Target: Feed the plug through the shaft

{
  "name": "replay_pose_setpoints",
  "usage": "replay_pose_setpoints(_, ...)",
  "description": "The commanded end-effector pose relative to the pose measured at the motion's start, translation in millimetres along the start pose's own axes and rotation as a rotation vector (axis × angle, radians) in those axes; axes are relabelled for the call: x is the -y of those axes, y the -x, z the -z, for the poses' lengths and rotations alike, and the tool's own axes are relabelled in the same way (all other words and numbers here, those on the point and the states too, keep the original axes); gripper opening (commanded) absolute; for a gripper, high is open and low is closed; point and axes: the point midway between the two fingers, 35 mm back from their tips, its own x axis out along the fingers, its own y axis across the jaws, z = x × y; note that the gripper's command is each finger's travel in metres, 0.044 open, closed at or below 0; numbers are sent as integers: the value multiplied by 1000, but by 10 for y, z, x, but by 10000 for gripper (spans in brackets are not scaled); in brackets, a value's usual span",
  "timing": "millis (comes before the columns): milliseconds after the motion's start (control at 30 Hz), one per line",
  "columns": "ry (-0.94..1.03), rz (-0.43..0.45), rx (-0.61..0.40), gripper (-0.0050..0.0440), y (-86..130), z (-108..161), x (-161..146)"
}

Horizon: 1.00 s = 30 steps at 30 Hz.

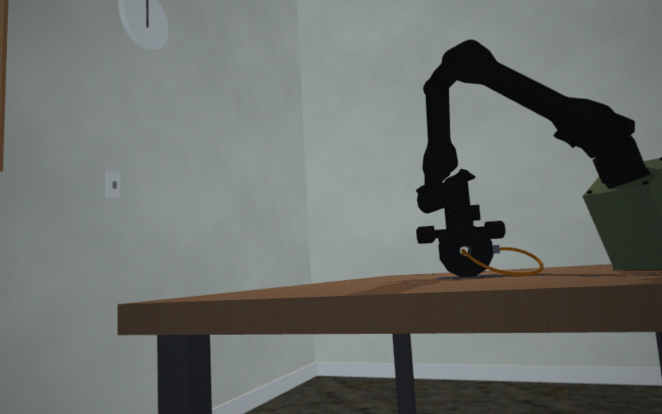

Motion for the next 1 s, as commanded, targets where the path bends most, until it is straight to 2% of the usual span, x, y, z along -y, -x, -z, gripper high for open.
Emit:
replay_pose_setpoints(0, 0, 0, -1, 76, 2, 1, 2)
replay_pose_setpoints(300, 0, 0, -1, 29, 2, 1, 2)
replay_pose_setpoints(367, 0, 0, 0, 0, 5, 21, 4)
replay_pose_setpoints(733, -7, 1, 6, 0, 60, 353, 0)
replay_pose_setpoints(967, -8, 1, 6, 0, 67, 396, -3)
